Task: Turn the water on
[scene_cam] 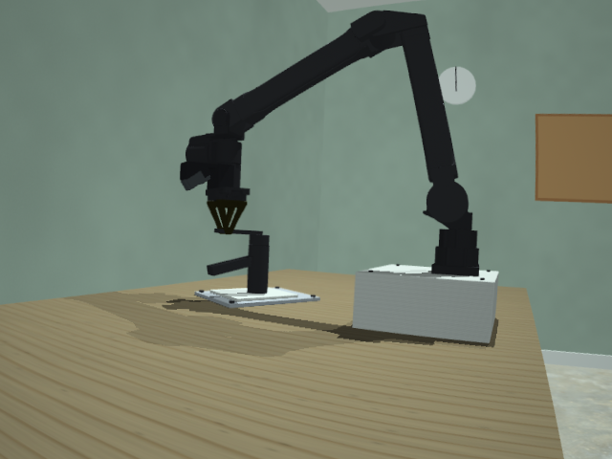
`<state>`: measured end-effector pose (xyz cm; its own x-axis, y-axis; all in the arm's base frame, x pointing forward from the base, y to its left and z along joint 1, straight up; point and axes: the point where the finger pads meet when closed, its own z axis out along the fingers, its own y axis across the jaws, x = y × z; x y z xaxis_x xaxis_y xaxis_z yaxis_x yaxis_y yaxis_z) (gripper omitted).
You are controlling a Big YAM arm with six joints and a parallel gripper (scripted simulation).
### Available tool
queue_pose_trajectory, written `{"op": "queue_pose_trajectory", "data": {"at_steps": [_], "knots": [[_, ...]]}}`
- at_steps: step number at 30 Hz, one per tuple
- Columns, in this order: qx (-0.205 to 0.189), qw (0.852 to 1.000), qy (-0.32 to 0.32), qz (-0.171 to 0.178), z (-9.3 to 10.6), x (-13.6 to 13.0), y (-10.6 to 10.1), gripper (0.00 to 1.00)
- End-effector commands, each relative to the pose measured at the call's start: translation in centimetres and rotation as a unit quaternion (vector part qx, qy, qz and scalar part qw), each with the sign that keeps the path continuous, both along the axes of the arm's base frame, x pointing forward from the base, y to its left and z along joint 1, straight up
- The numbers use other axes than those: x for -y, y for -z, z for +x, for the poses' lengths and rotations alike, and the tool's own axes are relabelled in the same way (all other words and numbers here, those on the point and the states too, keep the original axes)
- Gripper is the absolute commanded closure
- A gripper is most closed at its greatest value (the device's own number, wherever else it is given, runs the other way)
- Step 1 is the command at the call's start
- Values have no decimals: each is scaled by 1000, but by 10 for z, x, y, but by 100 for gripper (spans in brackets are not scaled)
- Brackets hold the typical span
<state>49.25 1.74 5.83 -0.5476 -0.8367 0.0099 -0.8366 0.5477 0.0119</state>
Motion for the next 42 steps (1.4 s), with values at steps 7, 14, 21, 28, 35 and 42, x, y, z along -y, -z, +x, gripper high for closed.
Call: {"op": "queue_pose_trajectory", "data": {"at_steps": [7, 14, 21, 28, 35, 42], "knots": [[39, 999, 0, -4, 12, 20, -68, 100], [39, 999, 0, -5, 5, 30, -80, 100], [39, 999, 0, -5, 2, 34, -84, 100], [39, 999, 0, -5, 1, 35, -85, 100], [39, 999, 0, -5, 1, 35, -85, 100], [39, 999, 0, -5, 1, 35, -85, 100]]}}
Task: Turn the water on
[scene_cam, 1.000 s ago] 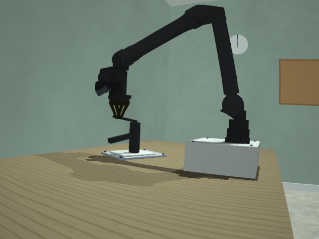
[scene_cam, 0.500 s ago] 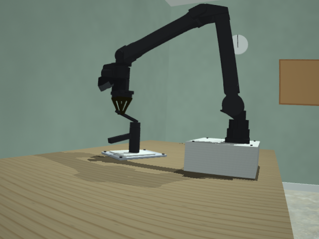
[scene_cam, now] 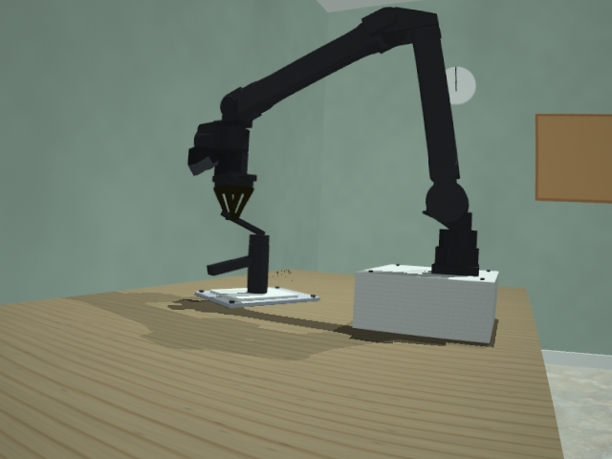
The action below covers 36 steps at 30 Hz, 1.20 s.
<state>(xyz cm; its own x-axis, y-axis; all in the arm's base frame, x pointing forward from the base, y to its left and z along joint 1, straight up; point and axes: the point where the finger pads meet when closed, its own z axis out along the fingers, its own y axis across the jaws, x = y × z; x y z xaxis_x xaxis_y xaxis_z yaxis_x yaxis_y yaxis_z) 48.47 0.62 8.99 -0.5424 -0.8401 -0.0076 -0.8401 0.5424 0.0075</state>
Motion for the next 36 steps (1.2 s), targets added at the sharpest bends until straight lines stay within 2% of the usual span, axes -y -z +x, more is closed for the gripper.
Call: {"op": "queue_pose_trajectory", "data": {"at_steps": [1, 17, 18, 29, 36], "knots": [[33, 999, 4, -11, 9, 24, -53, 100], [33, 999, 4, -11, 9, 24, -53, 100], [33, 999, 4, -11, 9, 24, -53, 38], [26, 1000, -1, -9, 6, 19, -48, 38], [3, 1000, -6, -8, -4, 14, -28, 38]]}}
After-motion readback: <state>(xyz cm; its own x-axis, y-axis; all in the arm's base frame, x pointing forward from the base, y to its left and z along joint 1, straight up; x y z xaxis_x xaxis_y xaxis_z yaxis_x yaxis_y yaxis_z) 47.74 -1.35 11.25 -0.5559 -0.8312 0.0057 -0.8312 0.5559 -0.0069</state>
